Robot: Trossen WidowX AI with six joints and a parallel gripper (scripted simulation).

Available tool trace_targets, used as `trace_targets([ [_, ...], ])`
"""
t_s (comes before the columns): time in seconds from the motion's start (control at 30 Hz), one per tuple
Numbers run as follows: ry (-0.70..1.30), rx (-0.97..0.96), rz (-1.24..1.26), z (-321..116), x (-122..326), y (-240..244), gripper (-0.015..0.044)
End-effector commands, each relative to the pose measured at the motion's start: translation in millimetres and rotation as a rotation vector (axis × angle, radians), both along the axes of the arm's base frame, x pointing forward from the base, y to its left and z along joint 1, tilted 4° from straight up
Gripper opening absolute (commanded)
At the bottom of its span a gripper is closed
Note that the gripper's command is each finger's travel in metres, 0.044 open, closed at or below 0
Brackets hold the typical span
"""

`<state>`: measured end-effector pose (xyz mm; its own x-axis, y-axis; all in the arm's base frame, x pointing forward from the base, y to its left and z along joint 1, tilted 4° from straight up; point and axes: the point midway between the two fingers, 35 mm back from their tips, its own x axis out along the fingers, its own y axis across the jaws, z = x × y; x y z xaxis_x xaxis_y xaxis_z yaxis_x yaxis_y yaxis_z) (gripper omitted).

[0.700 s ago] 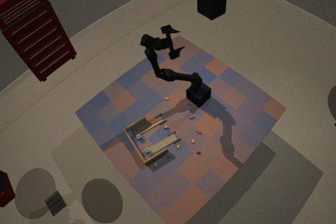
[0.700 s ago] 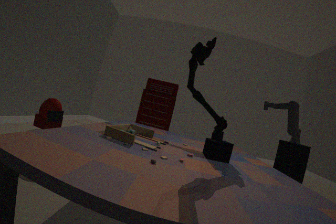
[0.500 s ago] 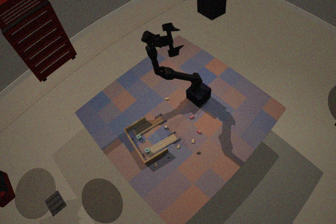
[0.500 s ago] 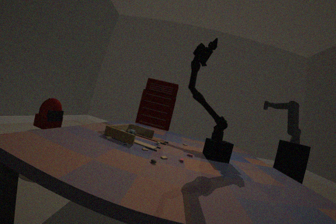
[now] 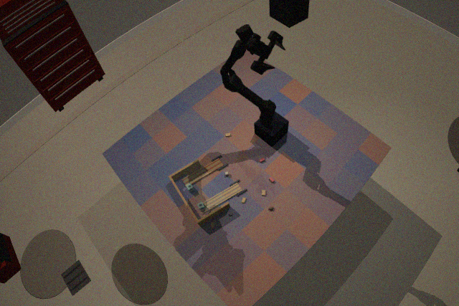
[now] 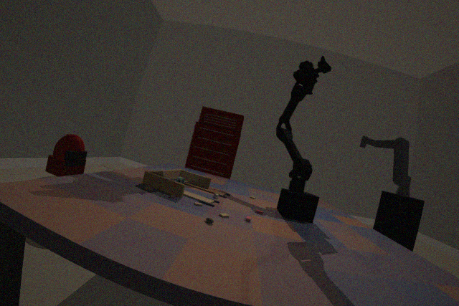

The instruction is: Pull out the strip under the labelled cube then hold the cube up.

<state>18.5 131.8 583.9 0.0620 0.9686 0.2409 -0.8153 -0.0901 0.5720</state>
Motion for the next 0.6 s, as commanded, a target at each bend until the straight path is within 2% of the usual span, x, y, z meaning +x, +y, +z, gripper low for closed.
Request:
trace_targets([
  [0.0,-0.091,-0.072,-0.150,-25,3,31,0.0400],
  [0.27,-0.234,-0.263,-0.450,-85,49,85,0.0400],
  [0.57,-0.255,-0.490,-0.685,-167,128,105,0.0400],
])
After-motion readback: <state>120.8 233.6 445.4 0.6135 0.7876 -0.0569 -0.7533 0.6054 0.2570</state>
